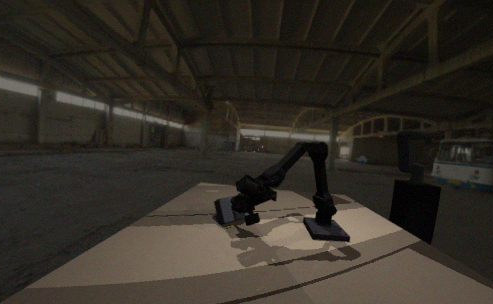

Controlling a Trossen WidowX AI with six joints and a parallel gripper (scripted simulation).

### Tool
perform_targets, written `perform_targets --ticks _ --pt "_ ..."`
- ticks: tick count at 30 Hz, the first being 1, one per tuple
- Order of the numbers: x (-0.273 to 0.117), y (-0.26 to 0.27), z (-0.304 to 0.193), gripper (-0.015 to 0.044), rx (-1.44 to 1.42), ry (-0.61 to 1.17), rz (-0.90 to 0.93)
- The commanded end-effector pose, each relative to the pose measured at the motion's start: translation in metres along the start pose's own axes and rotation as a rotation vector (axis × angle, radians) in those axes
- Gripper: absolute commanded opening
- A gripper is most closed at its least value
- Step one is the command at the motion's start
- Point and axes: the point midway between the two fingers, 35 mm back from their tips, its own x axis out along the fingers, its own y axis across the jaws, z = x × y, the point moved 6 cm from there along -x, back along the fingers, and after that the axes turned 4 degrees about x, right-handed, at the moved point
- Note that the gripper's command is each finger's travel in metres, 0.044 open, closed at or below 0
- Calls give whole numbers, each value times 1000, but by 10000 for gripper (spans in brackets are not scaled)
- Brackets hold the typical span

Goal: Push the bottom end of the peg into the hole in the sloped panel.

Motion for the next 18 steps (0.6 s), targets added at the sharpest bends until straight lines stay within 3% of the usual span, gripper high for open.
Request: perform_targets --ticks 1,18 --pt "3 1 0 0 -7 1 3" --pt "13 1 -1 0 -7 1 2"
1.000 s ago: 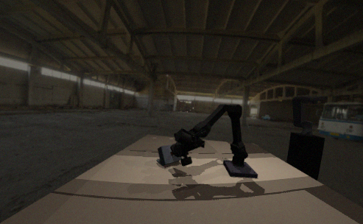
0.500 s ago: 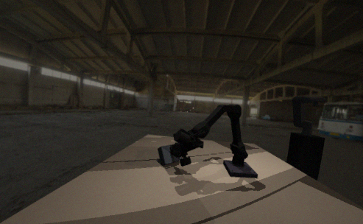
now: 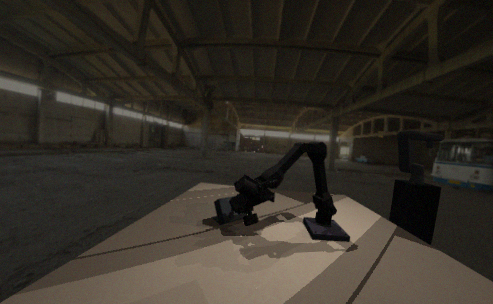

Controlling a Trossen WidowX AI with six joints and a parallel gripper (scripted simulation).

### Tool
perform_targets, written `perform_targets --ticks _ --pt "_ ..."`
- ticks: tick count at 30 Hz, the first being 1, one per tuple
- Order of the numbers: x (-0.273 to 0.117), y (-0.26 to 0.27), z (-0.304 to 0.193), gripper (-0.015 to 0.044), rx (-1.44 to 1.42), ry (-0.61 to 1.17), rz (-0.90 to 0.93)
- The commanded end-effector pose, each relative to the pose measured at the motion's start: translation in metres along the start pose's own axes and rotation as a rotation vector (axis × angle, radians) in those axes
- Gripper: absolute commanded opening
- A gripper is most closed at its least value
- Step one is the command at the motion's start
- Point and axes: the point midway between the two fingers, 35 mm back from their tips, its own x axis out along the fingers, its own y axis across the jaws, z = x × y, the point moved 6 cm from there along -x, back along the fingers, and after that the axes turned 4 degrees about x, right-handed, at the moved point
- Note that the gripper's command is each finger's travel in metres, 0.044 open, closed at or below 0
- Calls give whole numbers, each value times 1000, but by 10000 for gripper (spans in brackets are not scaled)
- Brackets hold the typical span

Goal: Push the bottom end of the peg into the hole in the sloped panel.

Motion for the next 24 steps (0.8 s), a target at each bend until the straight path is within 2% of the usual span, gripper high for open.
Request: perform_targets --ticks 1,21,24 --pt "3 1 0 0 -6 2 1" --pt "5 1 0 0 1 2 -2" --pt "5 1 0 79 1 2 -2"
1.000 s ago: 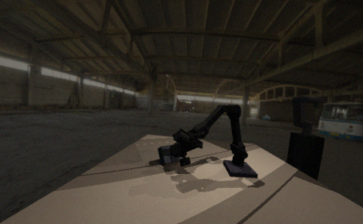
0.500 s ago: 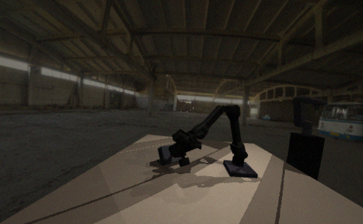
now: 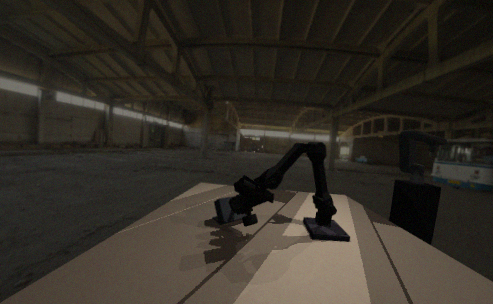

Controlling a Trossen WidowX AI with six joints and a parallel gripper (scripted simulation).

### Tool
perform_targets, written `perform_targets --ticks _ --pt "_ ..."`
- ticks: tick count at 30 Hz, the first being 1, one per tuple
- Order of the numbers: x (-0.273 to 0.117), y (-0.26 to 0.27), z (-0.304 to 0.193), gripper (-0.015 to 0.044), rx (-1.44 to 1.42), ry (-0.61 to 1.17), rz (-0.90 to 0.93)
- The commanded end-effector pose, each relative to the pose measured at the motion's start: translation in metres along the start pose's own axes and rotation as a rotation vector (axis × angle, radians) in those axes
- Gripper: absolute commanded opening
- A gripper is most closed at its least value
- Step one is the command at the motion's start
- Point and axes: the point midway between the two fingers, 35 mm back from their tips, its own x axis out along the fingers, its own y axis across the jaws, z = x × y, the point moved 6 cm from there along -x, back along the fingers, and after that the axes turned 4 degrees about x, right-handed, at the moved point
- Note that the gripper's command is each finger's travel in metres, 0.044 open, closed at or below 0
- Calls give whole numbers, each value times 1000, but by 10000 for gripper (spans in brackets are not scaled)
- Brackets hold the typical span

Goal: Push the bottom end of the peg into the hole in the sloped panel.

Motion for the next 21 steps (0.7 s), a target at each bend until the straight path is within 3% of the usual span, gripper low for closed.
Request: perform_targets --ticks 1,14,21 --pt "0 0 0 105 0 0 0" --pt "-4 0 1 440 0 0 2" --pt "-17 1 2 440 -2 2 7"
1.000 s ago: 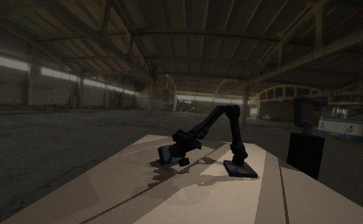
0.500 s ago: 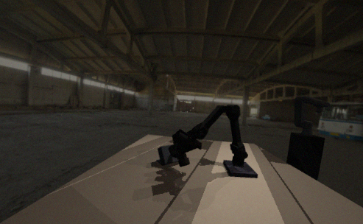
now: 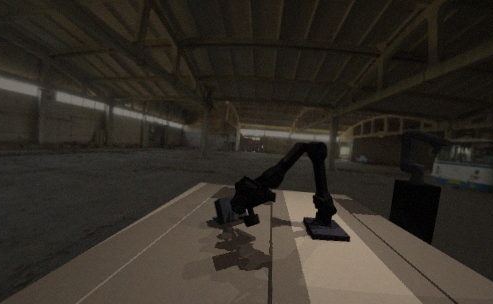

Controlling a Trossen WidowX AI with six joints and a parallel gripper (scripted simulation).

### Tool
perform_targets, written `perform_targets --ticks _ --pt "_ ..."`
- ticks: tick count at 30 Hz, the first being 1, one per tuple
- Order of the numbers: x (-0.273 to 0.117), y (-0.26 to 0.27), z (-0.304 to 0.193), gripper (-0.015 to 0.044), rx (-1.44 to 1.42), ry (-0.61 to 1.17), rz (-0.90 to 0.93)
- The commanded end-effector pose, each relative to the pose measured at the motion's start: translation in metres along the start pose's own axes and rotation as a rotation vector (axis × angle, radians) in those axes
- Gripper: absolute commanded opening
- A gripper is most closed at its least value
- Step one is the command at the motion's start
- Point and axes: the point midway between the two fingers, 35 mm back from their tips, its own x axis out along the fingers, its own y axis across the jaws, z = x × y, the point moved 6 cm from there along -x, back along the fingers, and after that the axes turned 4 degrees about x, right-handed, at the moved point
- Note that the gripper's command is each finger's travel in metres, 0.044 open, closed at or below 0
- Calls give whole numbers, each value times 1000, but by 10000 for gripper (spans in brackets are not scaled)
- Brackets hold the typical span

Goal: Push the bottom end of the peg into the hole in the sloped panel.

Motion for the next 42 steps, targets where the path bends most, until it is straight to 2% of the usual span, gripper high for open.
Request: perform_targets --ticks 1,42 --pt "-8 -2 2 440 9 -5 -2" --pt "-80 7 4 440 -5 -1 5"
